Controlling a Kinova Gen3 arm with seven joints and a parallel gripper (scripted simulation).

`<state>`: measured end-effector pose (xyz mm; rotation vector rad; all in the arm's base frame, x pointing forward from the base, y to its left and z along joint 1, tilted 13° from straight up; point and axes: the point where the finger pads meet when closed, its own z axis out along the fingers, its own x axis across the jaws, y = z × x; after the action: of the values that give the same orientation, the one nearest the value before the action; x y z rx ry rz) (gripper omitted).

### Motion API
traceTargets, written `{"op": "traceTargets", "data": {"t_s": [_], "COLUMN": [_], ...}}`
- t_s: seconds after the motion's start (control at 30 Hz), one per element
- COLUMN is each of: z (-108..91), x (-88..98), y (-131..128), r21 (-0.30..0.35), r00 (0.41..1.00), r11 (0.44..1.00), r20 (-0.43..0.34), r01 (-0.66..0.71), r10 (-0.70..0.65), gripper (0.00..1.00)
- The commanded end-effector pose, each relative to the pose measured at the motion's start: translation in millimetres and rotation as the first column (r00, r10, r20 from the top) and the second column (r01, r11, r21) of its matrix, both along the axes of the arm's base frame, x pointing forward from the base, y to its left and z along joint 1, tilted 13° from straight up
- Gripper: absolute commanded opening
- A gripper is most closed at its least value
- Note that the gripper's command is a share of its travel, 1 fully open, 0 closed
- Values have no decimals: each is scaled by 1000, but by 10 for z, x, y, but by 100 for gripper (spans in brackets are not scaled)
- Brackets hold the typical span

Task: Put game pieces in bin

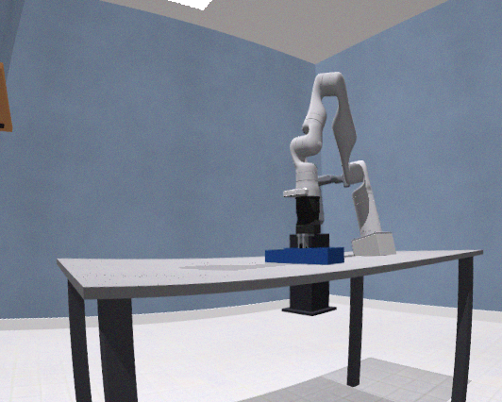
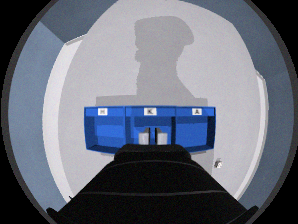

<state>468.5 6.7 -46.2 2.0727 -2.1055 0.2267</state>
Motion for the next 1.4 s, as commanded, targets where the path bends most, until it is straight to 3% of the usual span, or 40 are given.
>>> {"op": "traceTargets", "data": {"t_s": [0.0, 0.5, 0.83, 1.07, 1.37], "z": [78, 242, 532, 521, 414], "x": [15, 28, 37, 37, 13], "y": [21, 64, 129, 143, 509], "r21": [-1, 0, -1, 3, 6], "r00": [1000, 1000, 1000, 1000, 1000], "r11": [1000, 1000, 1000, 1000, 1000], "r20": [4, 6, 8, 9, 3], "r01": [-3, -3, -1, 0, 5], "r10": [3, 3, 1, 0, -5], "gripper": [31, 31, 31, 31, 31]}}
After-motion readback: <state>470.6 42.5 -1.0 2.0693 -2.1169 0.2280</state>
